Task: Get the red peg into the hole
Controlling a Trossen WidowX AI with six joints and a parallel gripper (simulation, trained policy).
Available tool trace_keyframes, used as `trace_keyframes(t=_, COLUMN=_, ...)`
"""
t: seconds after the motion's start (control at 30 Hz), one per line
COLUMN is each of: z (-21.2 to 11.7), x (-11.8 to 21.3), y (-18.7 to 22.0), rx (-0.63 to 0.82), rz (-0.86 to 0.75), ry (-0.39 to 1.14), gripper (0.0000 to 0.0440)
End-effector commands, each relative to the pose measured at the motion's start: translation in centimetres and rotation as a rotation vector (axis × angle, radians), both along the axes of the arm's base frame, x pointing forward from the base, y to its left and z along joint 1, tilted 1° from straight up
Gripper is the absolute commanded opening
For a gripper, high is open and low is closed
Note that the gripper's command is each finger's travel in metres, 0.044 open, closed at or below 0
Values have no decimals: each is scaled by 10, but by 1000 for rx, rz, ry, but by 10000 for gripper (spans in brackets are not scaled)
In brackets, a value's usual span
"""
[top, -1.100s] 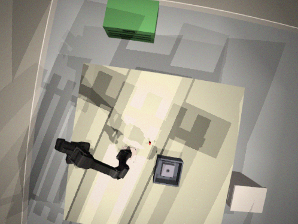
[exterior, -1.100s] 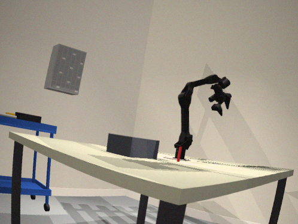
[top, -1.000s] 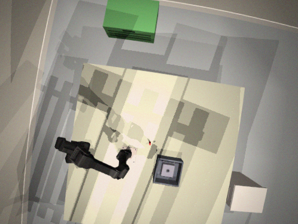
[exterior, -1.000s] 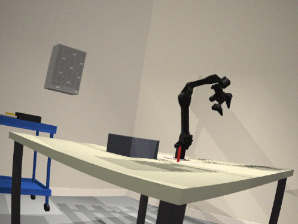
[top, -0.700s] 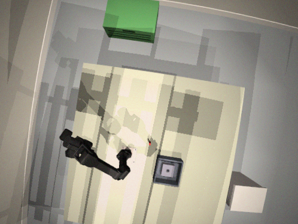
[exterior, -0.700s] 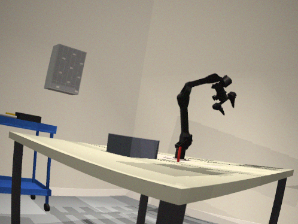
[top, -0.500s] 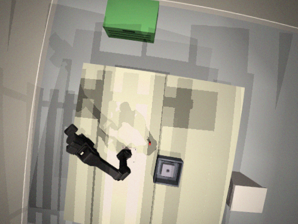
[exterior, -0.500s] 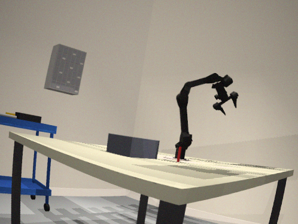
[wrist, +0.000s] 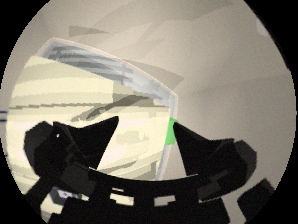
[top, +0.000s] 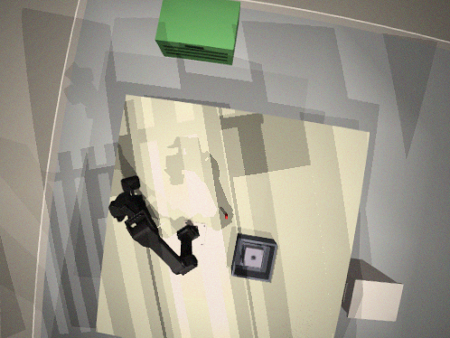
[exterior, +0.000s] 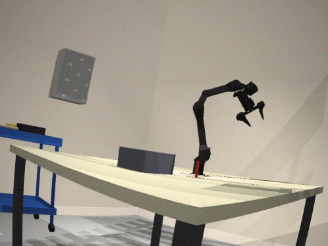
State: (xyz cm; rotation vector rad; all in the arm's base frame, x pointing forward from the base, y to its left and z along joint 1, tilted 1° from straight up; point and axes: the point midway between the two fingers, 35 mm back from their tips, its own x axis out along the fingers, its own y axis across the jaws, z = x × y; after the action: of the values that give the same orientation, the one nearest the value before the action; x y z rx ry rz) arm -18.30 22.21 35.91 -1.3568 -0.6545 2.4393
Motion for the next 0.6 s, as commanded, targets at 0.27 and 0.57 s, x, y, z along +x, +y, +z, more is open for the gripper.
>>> trace_keyframes(t=0.27, z=-11, x=42, y=16, rx=-138, rz=-347, ry=83, gripper=440)
trace_keyframes(t=0.57, z=-23, x=77, y=24, rx=-246, rz=-633, ry=157, gripper=440)
